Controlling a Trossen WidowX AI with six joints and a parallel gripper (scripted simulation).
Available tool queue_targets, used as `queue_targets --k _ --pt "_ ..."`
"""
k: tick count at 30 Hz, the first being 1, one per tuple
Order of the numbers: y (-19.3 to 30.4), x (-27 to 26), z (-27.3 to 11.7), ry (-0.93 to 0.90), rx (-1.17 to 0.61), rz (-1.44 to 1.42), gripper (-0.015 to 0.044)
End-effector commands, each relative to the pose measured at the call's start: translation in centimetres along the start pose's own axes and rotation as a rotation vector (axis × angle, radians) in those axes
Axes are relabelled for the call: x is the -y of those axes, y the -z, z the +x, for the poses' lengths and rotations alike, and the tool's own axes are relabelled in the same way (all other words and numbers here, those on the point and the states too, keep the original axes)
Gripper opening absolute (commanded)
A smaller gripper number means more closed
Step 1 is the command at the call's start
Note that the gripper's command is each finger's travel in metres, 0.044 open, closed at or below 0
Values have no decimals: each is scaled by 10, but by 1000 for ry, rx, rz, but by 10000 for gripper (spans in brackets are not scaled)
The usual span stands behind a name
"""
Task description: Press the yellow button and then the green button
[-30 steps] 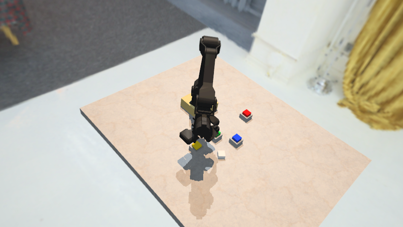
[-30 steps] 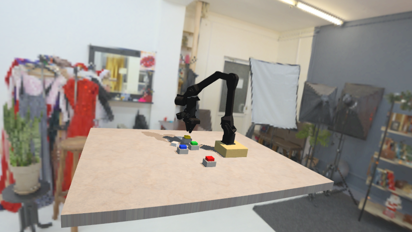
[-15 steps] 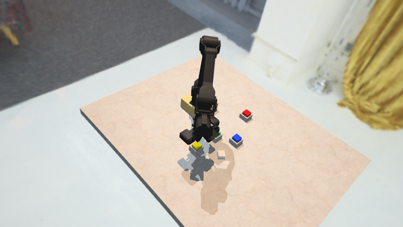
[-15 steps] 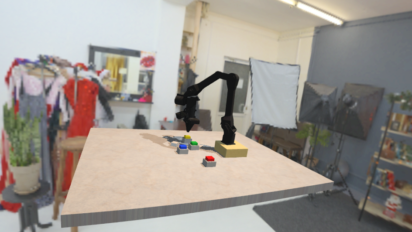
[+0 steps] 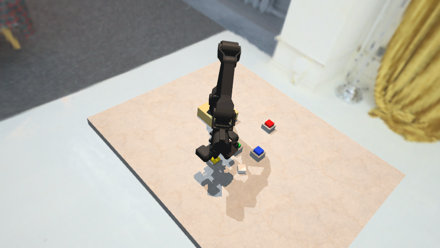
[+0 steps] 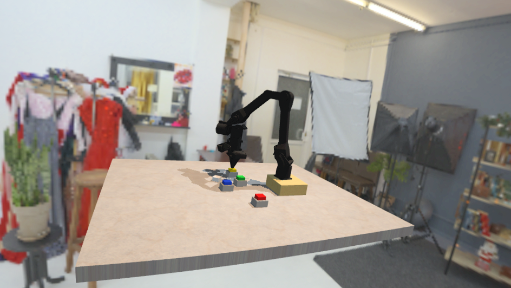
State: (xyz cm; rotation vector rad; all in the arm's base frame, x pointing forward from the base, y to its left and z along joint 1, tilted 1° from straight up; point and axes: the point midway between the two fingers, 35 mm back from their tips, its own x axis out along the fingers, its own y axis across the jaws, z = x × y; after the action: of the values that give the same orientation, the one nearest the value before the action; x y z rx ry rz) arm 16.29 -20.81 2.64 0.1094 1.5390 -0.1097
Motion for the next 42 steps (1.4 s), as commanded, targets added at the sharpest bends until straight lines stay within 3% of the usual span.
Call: queue_targets --k 1,23,27,31,36,42 --pt "2 -1 7 -3 -8 4 20" --pt "2 -1 11 -3 -8 4 20" --pt "2 -1 -20 -3 -7 4 20" --pt "2 -1 -25 -3 -8 4 20" --pt "1 -1 -82 -3 -8 4 20" --pt "1 -3 -85 -3 -8 4 20"
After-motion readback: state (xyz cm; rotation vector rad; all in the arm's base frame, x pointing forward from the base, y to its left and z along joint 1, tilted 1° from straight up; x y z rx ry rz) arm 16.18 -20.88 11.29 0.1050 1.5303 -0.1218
